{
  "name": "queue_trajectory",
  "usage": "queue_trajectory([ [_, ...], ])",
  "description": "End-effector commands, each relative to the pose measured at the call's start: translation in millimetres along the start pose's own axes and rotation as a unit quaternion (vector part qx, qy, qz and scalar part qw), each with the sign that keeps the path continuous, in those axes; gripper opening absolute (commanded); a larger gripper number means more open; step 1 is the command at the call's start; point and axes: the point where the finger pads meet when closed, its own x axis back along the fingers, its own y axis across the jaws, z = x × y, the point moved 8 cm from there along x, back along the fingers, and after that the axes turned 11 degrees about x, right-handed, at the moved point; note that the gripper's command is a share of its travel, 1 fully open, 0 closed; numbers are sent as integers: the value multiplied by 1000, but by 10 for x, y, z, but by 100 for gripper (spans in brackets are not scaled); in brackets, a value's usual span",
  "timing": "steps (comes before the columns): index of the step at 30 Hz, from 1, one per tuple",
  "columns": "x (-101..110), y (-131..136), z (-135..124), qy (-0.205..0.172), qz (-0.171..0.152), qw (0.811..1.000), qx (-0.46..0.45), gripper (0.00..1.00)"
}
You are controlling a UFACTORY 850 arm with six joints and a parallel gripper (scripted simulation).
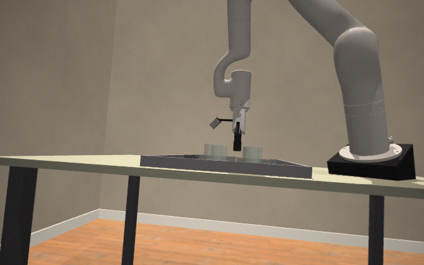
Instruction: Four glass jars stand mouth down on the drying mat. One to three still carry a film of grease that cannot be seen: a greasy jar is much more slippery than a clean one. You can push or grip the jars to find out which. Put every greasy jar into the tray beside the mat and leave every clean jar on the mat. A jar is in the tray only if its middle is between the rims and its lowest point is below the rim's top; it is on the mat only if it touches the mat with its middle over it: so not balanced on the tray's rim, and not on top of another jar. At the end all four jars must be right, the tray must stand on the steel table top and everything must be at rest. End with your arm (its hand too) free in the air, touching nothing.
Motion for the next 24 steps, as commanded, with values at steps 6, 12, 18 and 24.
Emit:
queue_trajectory([
  [6,5,2,-3,1,0,1000,0,0],
  [12,5,0,-11,1,0,1000,0,0],
  [18,5,-1,-19,1,0,1000,0,0],
  [24,5,-2,-24,1,0,1000,0,0],
])
